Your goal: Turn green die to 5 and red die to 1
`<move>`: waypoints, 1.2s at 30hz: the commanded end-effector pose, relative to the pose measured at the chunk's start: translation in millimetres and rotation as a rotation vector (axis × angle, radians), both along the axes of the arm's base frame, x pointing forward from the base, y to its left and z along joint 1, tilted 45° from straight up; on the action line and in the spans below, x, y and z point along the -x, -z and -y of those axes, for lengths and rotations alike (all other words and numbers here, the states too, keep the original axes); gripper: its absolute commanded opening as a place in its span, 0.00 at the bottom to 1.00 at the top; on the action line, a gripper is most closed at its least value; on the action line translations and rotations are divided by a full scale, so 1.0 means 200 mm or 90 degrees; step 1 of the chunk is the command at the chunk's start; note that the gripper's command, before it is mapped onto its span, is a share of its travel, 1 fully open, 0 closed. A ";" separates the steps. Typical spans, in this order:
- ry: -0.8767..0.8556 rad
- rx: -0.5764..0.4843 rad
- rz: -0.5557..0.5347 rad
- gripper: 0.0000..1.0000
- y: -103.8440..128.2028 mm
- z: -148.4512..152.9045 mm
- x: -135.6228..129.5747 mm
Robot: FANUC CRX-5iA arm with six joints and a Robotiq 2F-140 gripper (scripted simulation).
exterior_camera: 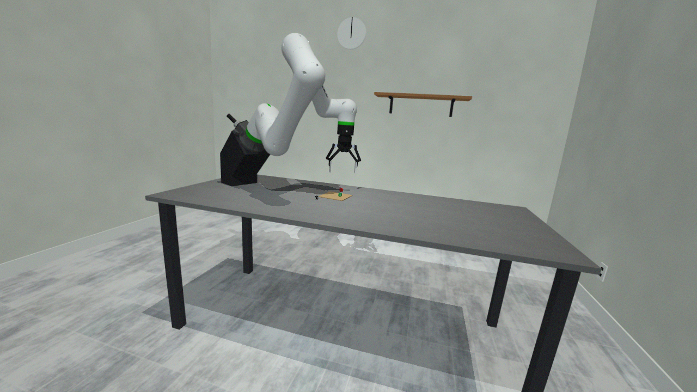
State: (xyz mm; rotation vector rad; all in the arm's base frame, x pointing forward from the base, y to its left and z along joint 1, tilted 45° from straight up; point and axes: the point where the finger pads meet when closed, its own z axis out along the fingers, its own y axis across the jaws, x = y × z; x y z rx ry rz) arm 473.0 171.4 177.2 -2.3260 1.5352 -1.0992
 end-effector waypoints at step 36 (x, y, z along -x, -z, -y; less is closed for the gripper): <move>0.508 -0.453 0.193 1.00 0.05 0.01 -0.03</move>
